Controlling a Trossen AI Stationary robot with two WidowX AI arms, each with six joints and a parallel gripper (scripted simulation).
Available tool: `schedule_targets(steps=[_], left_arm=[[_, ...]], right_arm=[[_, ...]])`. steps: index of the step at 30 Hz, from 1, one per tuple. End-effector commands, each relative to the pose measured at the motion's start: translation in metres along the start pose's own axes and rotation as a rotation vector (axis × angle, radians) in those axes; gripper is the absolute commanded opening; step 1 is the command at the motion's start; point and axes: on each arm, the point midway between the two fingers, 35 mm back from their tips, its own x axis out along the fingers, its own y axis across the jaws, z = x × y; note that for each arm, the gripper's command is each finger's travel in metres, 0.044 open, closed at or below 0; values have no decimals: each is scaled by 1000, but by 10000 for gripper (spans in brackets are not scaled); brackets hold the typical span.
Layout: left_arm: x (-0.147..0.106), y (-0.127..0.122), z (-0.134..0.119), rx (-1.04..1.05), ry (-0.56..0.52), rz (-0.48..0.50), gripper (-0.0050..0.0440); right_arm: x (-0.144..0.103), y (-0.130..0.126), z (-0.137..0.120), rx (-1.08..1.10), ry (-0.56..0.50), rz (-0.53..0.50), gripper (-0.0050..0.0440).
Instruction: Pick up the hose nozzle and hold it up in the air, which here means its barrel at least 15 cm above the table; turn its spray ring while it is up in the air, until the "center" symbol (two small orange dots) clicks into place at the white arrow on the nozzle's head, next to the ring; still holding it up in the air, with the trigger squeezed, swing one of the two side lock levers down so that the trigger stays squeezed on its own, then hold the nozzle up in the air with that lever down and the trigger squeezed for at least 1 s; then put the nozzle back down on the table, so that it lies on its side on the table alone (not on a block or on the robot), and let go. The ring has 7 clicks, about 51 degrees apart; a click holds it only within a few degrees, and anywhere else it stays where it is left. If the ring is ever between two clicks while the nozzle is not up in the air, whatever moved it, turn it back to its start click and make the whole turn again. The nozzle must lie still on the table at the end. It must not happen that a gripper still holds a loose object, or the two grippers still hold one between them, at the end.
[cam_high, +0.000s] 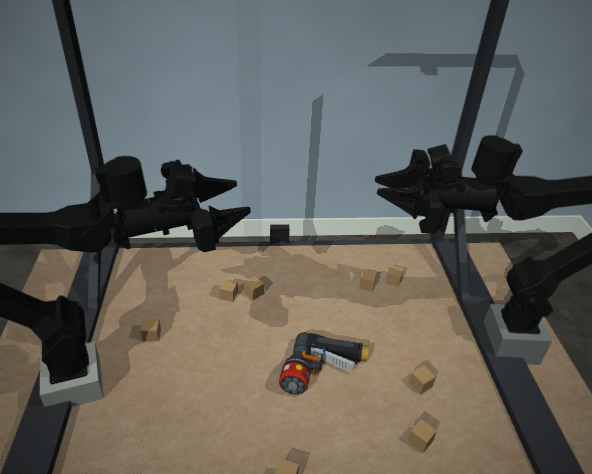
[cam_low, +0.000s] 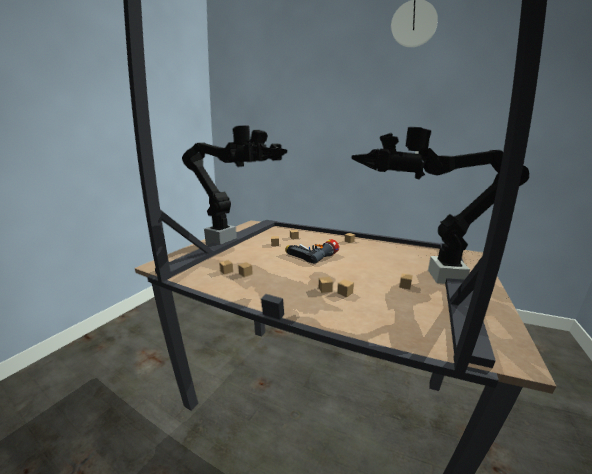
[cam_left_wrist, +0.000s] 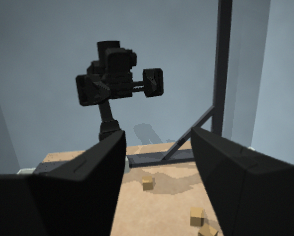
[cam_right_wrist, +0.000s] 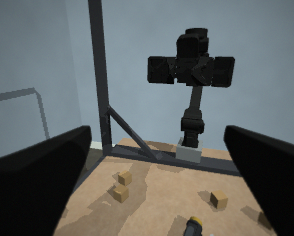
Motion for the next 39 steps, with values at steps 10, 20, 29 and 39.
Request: schedule_targets(steps=[10,20,29,39], left_arm=[[-1,0,7,4,-15,-3,180],[-1,0,7,4,-14,-3,180],[-1,0,7,4,-14,-3,180],[-1,0,7,4,-14,-3,180]], right_arm=[[-1,0,6,5,-15,-4,415],[-1,12,6,8,-14,34,415],[-8,68,7,18,-14,213,415],[-23,120,8,28,-14,384,415]])
